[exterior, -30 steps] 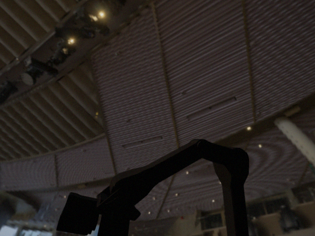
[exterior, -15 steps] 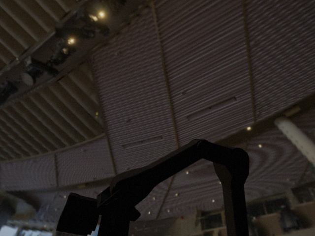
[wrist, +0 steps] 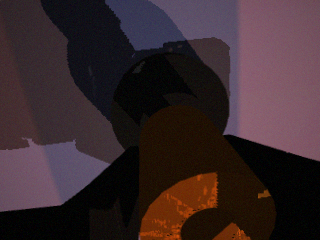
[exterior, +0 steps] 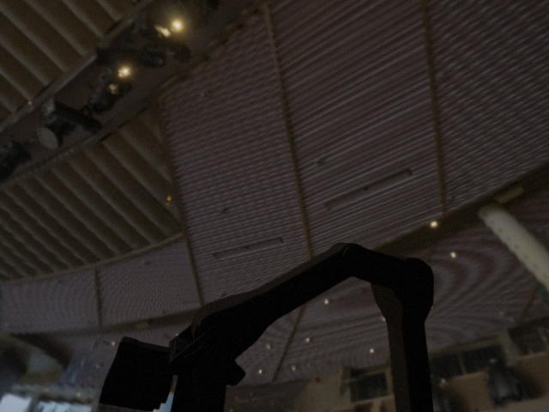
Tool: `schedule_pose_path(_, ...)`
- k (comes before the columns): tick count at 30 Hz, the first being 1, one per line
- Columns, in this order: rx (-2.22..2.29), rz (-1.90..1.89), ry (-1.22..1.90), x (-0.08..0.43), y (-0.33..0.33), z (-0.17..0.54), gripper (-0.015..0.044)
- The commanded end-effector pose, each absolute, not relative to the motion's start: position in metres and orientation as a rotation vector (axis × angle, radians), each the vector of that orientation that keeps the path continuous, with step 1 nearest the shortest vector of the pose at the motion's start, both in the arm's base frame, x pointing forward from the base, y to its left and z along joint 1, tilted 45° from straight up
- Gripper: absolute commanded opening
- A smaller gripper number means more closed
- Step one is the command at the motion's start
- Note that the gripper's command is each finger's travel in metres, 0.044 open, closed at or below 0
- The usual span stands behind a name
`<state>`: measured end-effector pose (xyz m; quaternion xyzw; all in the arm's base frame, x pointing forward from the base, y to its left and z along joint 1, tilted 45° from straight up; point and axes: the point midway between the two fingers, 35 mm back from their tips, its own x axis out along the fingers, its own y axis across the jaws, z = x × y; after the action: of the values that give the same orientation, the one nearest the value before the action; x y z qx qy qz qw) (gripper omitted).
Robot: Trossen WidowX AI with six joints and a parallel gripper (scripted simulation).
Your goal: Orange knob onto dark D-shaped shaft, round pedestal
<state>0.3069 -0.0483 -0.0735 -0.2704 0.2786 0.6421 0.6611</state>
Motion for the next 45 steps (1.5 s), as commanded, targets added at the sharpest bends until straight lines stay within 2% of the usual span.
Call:
schedule_pose_path(1,-0.627,1.456,0.623,0.308,-0.0504,-0.0714,0.0)
schedule_pose_path(8,-0.782,1.529,0.48,0.31,-0.0489,-0.073,0.0)
schedule_pose_path(45,-0.805,1.539,0.459,0.309,-0.0499,-0.0714,0.0)
